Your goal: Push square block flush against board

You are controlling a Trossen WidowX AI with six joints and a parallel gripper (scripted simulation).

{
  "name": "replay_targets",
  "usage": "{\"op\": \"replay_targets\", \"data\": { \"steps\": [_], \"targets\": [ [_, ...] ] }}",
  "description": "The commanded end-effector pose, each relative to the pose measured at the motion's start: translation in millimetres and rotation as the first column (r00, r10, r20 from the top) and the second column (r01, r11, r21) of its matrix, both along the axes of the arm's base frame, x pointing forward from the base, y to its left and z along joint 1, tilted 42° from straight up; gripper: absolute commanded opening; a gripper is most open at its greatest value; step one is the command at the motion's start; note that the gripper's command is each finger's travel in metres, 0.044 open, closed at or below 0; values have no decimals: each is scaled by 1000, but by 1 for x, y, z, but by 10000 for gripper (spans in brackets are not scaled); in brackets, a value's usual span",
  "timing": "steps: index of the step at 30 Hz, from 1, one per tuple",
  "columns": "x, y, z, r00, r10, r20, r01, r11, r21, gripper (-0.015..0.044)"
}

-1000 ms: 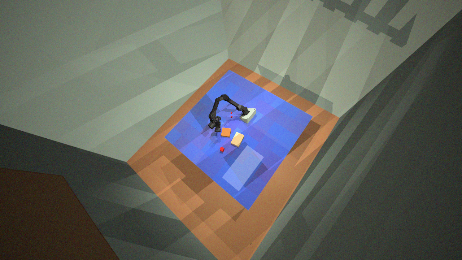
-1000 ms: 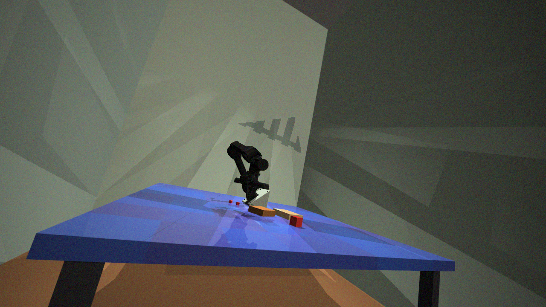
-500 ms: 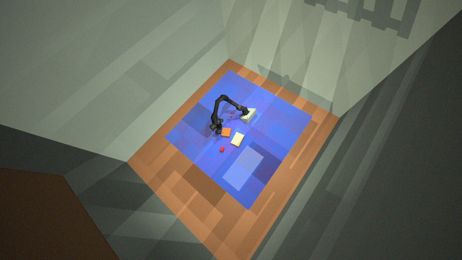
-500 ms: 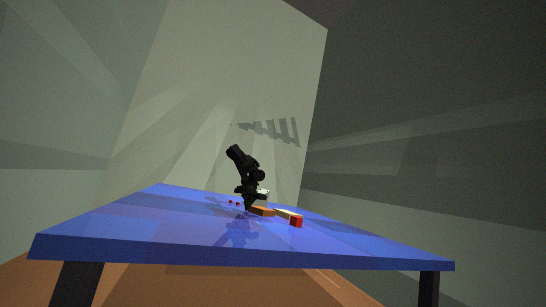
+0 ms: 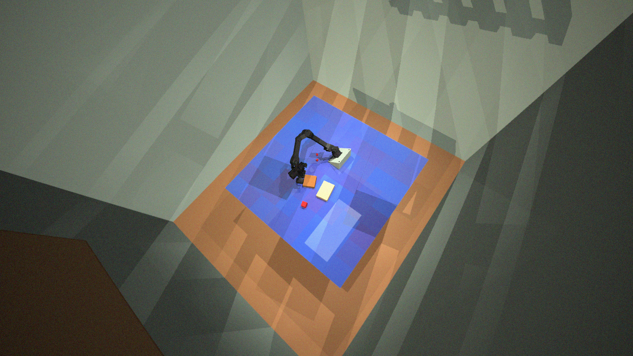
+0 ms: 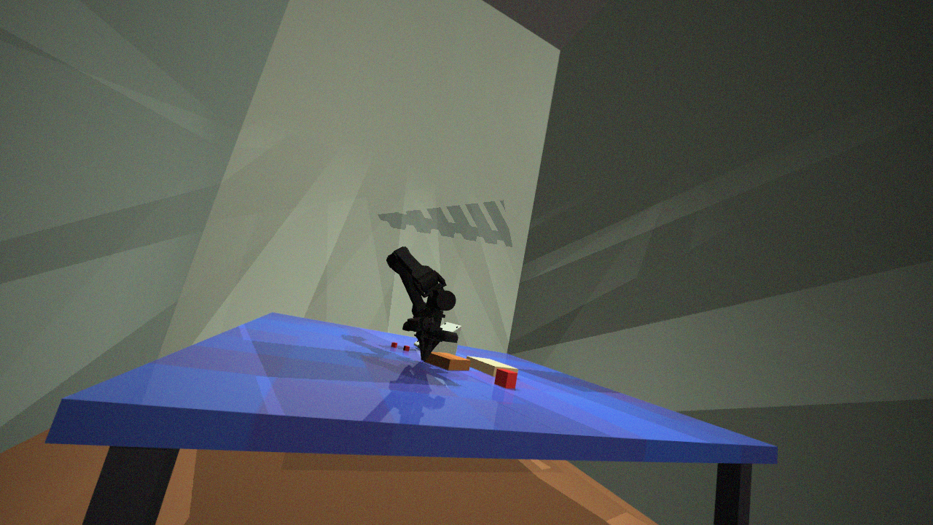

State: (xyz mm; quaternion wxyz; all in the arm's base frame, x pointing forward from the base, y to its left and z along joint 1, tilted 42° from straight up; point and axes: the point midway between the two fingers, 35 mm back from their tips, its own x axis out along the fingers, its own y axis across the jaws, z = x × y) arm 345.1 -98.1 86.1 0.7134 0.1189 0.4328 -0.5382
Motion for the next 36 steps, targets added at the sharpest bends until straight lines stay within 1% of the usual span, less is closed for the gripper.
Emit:
{"op": "replay_targets", "data": {
  "steps": [1,36],
  "targets": [
    [-2,3,-4,1000,-3,1,3,1000,2,0],
    [-16,28,-26,1000,-2,0,2,1000,7,0]
  ]
}}
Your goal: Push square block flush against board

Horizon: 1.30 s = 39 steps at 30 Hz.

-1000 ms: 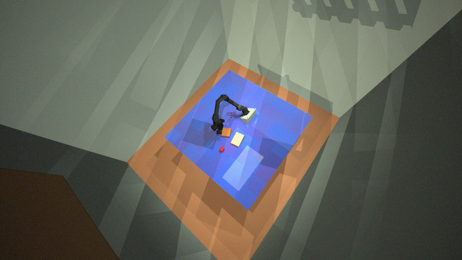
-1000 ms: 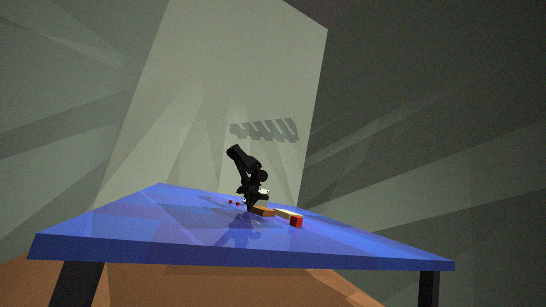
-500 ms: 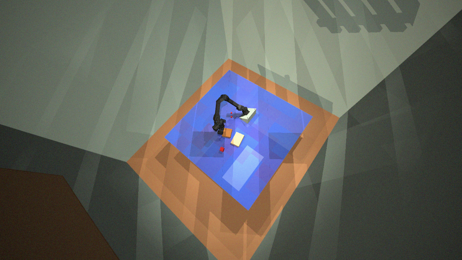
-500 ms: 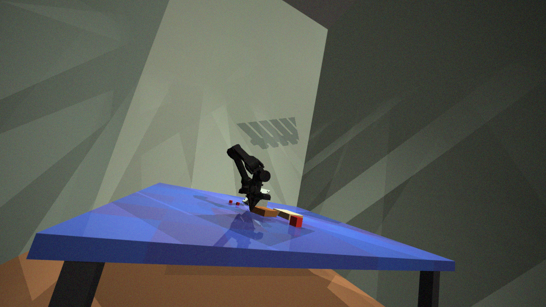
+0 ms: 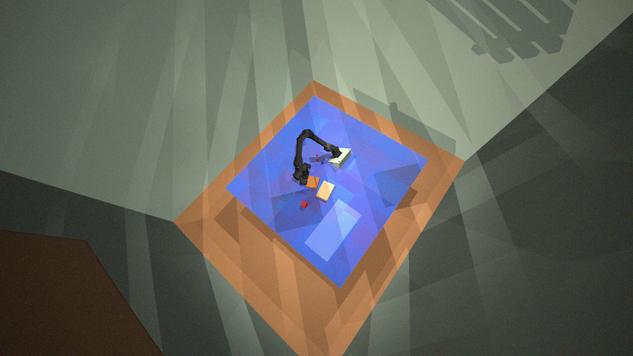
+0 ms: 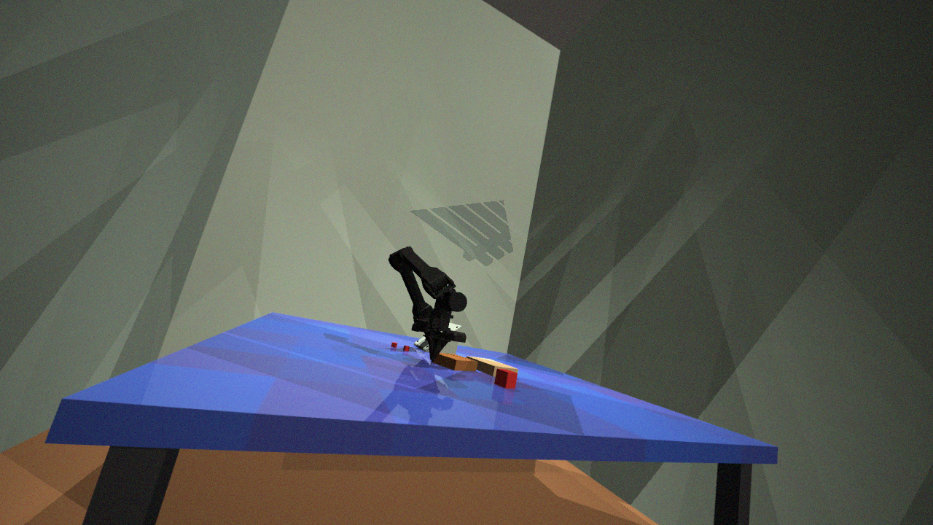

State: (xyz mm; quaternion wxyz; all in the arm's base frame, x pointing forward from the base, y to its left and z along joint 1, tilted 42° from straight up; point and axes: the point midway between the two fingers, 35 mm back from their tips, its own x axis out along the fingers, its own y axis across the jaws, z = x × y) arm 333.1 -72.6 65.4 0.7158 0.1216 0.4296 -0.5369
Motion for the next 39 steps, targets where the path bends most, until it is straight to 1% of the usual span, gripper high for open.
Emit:
{"op": "replay_targets", "data": {
  "steps": [1,27,39],
  "targets": [
    [-5,3,-6,1000,-4,-10,4,1000,6,0],
    [-14,22,-24,1000,-3,-11,4,1000,9,0],
    [-5,13,-15,1000,-3,-10,3,1000,7,0]
  ]
}}
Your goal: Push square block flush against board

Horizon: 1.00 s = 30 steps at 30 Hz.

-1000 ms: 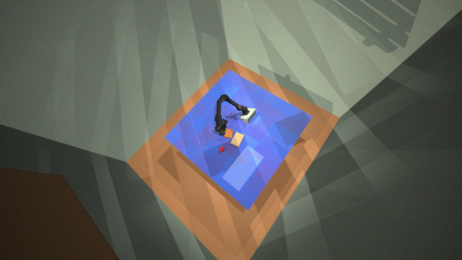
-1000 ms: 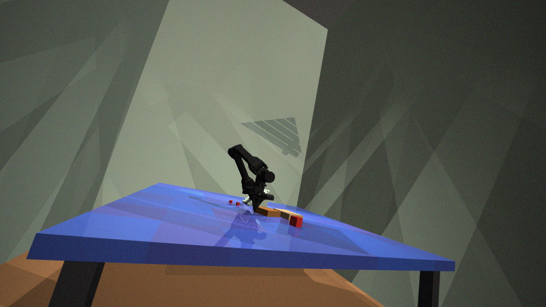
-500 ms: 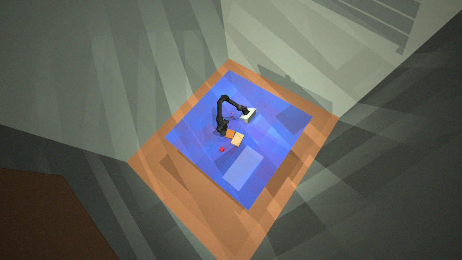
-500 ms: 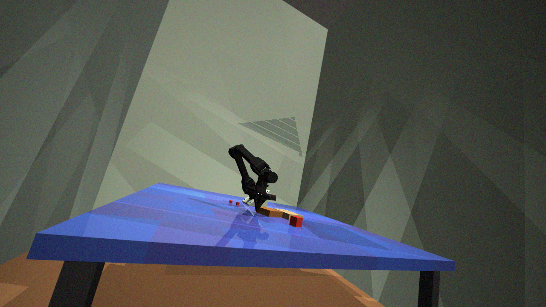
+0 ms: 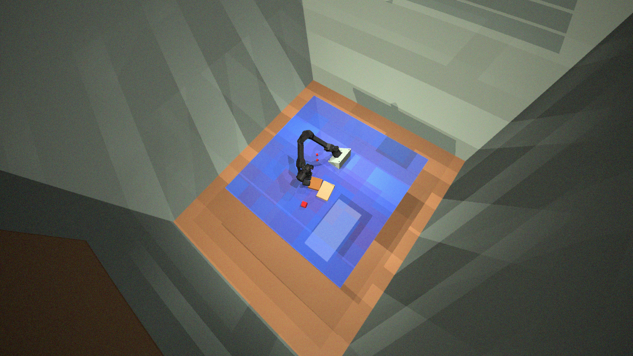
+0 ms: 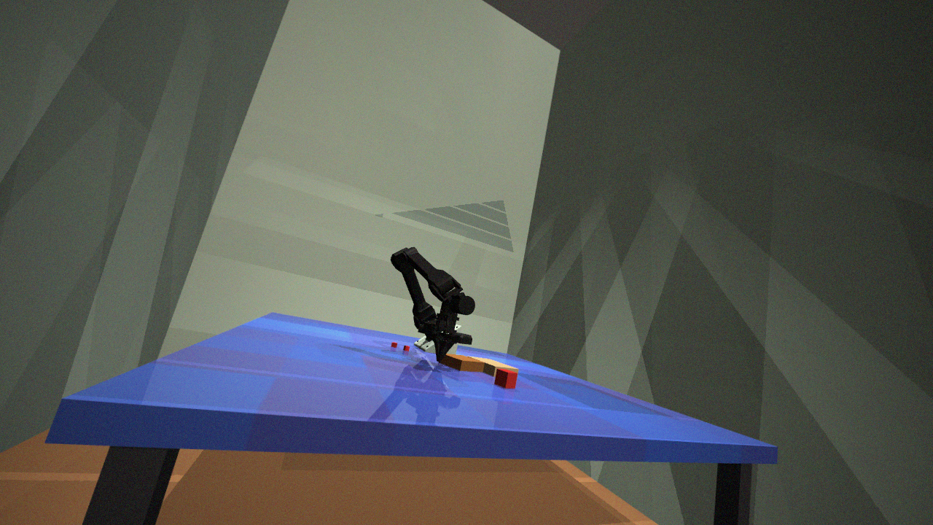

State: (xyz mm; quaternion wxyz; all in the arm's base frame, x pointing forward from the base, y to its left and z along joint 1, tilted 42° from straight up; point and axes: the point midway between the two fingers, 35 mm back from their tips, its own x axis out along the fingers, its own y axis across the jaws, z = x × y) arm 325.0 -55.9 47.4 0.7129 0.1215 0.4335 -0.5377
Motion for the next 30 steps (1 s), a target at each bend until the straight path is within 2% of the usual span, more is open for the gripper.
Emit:
{"op": "replay_targets", "data": {
  "steps": [1,24,30],
  "targets": [
    [4,-4,4,1000,0,-2,0,1000,3,0],
    [21,-28,26,1000,-1,0,1,1000,-3,0],
    [17,12,63,1000,-1,-1,1,1000,-1,0]
  ]
}}
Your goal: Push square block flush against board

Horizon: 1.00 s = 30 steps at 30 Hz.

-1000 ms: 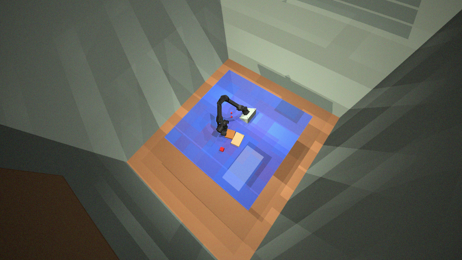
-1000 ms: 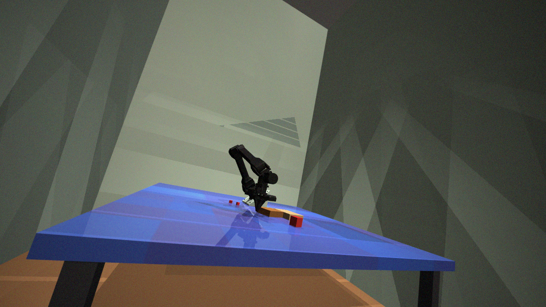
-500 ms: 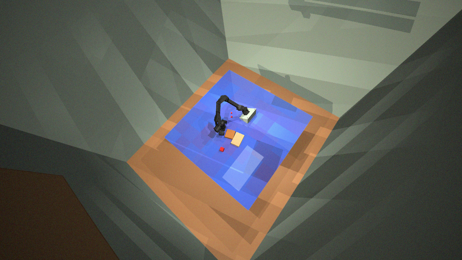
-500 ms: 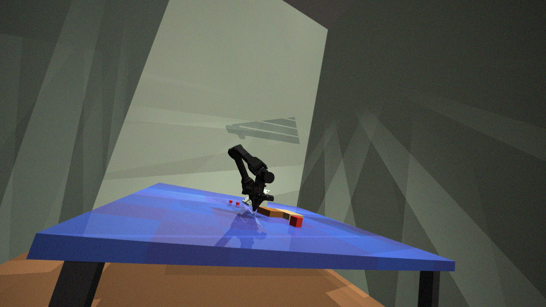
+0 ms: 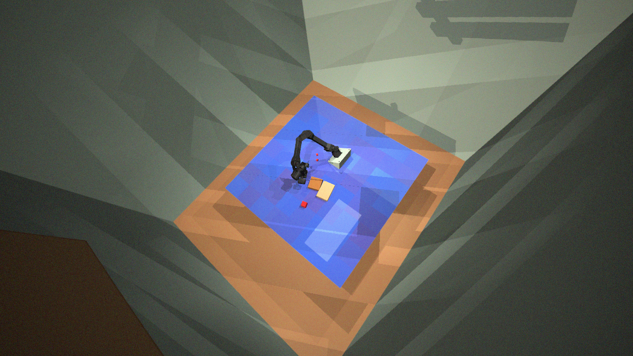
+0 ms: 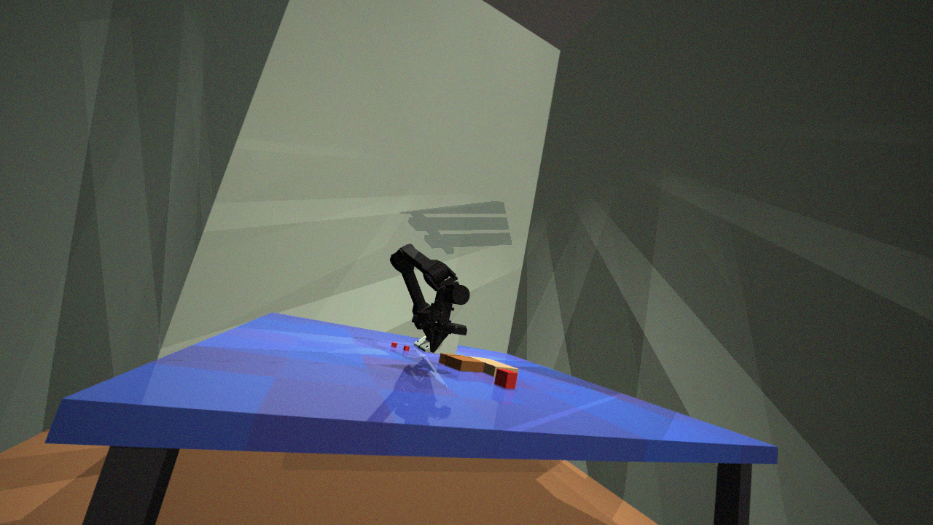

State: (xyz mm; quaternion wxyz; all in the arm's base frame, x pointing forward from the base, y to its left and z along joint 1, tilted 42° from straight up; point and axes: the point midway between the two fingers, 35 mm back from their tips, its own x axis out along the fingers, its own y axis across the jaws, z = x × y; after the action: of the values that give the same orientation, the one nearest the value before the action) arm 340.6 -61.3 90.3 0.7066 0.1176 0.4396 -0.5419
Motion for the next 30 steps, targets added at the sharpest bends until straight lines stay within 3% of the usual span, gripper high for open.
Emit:
{"op": "replay_targets", "data": {
  "steps": [1,12,19,30],
  "targets": [
    [1,18,20,1000,7,18,-7,1000,0,0],
    [-20,31,5,1000,7,17,-7,1000,0,0],
    [-17,-3,-34,990,-96,108,95,995,9,0],
    [-18,-1,-39,989,-99,111,99,995,11,0]
  ]
}}
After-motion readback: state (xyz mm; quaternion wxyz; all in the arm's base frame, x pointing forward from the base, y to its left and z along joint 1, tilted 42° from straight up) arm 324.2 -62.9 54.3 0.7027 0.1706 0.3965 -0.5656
